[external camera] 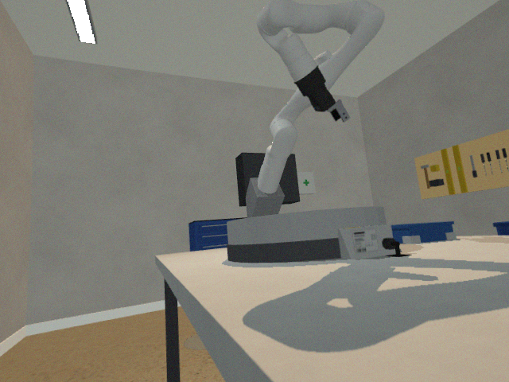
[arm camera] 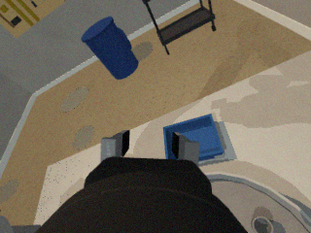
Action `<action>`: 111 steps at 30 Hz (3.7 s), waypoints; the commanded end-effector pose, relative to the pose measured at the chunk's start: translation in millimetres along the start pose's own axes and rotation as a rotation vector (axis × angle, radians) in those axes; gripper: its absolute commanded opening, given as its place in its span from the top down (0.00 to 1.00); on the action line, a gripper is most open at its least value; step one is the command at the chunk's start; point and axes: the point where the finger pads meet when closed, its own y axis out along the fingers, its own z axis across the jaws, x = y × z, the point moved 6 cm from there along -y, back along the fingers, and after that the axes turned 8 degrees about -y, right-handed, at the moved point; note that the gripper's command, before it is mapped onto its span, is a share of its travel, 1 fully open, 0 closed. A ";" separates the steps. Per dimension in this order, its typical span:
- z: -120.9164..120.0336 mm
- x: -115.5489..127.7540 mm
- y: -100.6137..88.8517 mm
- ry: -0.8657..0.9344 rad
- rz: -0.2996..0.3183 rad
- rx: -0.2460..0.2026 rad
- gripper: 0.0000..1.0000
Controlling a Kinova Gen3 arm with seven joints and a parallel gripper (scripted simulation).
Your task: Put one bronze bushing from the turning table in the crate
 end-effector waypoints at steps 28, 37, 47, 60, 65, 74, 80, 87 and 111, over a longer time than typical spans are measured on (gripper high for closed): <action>-1.6 -15.7 3.0 -0.438 -0.280 -0.031 0.00; -1.6 -15.7 3.0 -0.438 -0.280 -0.031 0.00; -4.8 -21.9 5.5 -0.654 -0.416 -0.044 0.00; -7.4 -24.9 7.2 -0.784 -0.497 -0.052 0.00; -9.4 -26.7 8.7 -0.871 -0.552 -0.058 0.00; -9.4 -26.7 8.7 -0.871 -0.552 -0.058 0.00; -15.1 -29.8 12.5 -1.087 -0.688 -0.071 0.00; -15.1 -29.8 12.5 -1.087 -0.688 -0.071 0.00; -23.6 -35.5 21.8 -1.336 -0.820 -0.106 0.00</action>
